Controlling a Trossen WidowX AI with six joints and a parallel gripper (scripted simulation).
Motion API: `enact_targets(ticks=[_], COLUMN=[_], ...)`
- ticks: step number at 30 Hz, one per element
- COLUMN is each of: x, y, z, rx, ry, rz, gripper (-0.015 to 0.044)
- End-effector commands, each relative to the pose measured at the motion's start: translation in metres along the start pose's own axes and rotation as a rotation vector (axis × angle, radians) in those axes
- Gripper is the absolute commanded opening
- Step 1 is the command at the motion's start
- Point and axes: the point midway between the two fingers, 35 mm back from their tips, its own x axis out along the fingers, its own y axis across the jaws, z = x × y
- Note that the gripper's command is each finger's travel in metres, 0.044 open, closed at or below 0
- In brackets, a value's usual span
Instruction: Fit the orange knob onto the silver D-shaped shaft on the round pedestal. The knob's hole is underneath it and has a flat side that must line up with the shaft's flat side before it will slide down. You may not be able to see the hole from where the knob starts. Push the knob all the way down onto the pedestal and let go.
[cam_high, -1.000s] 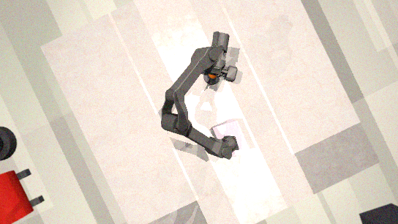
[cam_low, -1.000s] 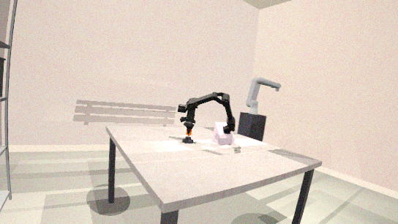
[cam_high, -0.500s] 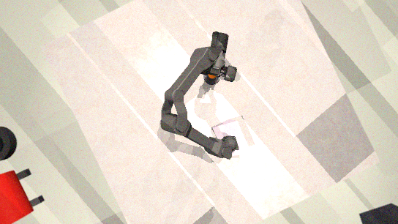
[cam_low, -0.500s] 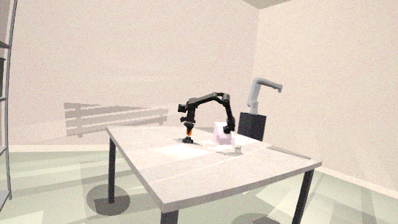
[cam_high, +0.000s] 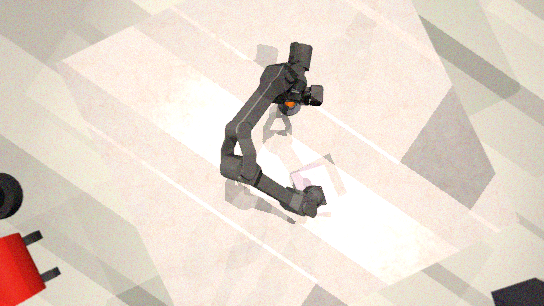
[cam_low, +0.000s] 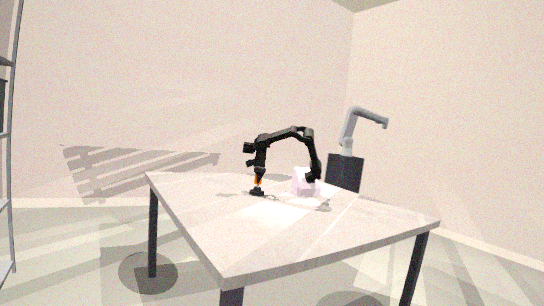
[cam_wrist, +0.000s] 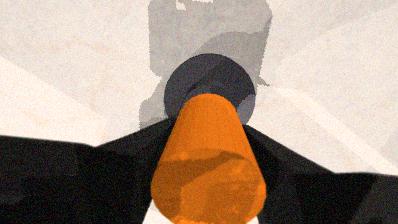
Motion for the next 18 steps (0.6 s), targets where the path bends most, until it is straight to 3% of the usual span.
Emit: enact_targets(ticks=[1,18], x=[-0.0015,0.0023], y=[-0.0023,-0.0005], z=[0.0000,-0.0005], rx=[-0.012,-0.012], ry=[-0.005,-0.005], rz=[0.002,0.002], gripper=[0.0000,0.0000])
